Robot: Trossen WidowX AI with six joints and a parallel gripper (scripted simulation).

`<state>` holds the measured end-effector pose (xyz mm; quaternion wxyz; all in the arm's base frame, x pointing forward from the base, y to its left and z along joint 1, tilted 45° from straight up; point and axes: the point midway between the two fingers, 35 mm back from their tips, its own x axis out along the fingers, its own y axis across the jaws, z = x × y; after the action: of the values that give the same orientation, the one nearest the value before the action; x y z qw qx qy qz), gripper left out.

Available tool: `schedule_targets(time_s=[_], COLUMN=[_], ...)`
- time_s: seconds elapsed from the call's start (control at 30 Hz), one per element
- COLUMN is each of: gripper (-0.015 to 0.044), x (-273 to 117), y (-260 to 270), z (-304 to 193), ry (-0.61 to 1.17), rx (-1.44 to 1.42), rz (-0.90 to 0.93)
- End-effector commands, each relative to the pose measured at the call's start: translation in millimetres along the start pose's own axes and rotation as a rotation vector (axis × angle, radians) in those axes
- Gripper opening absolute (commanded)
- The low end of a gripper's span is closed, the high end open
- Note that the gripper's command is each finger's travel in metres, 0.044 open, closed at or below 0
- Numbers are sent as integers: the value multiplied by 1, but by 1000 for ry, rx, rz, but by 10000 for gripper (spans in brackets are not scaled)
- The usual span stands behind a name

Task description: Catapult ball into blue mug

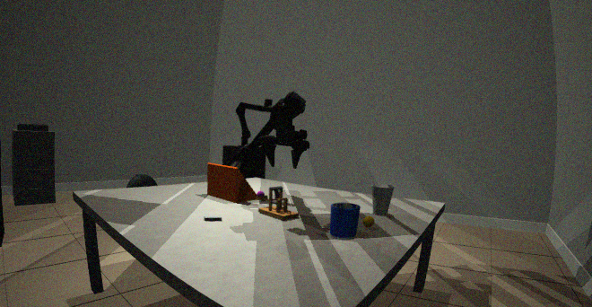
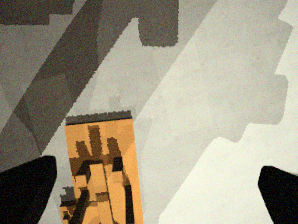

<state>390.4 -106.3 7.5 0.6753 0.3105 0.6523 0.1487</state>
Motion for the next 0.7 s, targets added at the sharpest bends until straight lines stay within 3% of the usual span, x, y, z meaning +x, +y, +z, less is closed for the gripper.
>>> schedule_targets(time_s=[0.0, 0.37, 0.67], gripper=[440, 440, 440], x=[-9, -49, -52], y=[5, 43, 46], z=[41, 145, 150], ry=[-124, -434, -449], rx=[9, -26, -30], rz=[24, 160, 170])
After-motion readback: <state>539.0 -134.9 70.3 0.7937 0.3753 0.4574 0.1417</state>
